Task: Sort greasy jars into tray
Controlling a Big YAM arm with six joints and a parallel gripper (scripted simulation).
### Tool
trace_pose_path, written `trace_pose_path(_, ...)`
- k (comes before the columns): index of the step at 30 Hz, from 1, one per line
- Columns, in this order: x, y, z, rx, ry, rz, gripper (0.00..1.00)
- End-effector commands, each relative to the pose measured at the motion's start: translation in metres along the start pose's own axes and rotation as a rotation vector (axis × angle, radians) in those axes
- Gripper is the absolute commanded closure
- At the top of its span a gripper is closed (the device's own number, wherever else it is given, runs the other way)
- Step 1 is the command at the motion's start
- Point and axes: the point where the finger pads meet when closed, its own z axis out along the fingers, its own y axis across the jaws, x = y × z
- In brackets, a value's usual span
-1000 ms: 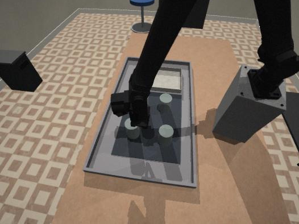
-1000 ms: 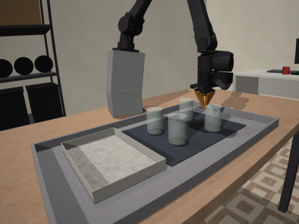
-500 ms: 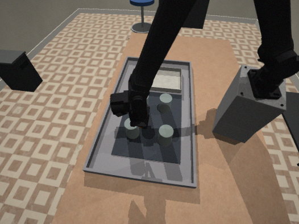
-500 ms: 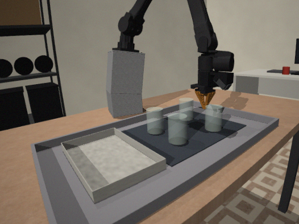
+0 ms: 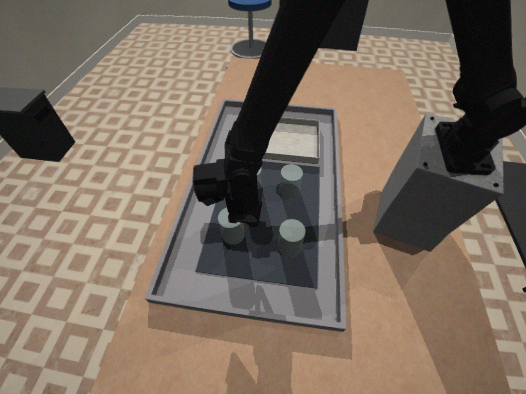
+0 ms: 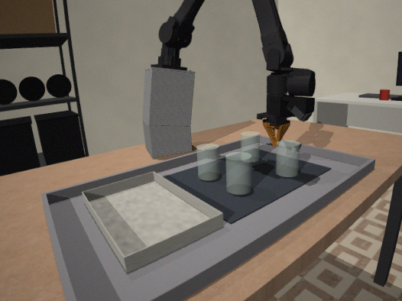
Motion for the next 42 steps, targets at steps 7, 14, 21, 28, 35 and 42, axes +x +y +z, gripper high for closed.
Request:
trace_pose_path(7,-0.016,0.002,-0.005,-0.003,-0.024,-0.005,1.0)
trace_pose_path(14,-0.017,0.002,-0.005,-0.003,-0.024,-0.005,1.0)
trace_pose_path(21,-0.018,0.002,-0.005,-0.003,-0.024,-0.005,1.0)
trace_pose_path(28,-0.019,0.002,-0.005,-0.003,-0.024,-0.005,1.0)
trace_pose_path(35,-0.019,0.002,-0.005,-0.003,-0.024,-0.005,1.0)
trace_pose_path(42,-0.009,0.002,-0.005,-0.003,-0.024,-0.005,1.0)
